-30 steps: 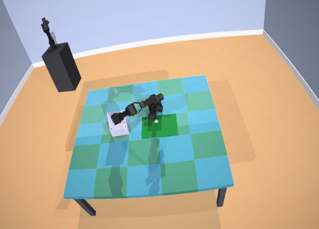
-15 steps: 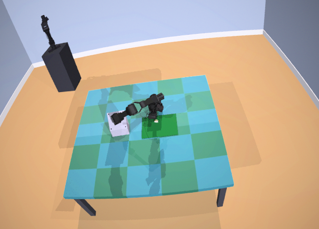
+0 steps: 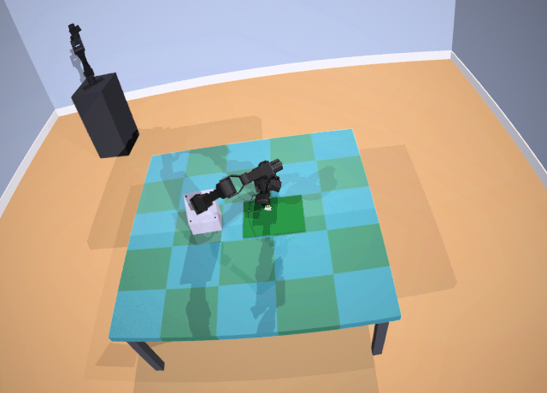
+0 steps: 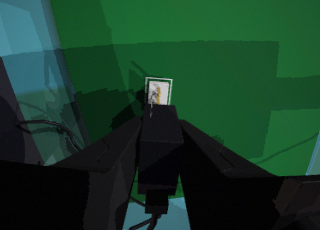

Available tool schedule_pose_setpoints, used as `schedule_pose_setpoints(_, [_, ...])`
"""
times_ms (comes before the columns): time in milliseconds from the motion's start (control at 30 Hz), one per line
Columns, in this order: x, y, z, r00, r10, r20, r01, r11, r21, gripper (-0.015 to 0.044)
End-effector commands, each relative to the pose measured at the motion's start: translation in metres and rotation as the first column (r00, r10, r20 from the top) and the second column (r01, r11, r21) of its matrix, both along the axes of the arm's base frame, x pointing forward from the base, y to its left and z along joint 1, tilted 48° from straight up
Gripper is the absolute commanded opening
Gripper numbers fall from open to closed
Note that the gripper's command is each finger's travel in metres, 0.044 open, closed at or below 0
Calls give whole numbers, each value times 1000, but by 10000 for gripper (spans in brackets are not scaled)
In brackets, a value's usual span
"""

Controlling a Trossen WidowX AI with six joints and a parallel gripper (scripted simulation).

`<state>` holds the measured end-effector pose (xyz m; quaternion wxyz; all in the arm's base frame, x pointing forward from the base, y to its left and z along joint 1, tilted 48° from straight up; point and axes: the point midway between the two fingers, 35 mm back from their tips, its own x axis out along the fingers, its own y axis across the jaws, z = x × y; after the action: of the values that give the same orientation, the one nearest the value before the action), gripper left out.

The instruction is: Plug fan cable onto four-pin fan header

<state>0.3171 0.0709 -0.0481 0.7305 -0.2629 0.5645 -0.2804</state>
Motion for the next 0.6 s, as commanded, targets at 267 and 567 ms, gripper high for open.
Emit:
schedule_pose_setpoints(267, [5, -16, -15, 1000, 0, -4, 0, 1000, -1, 0])
schedule_pose_setpoints(567, [5, -17, -14, 1000, 2, -6, -2, 1000, -2, 0])
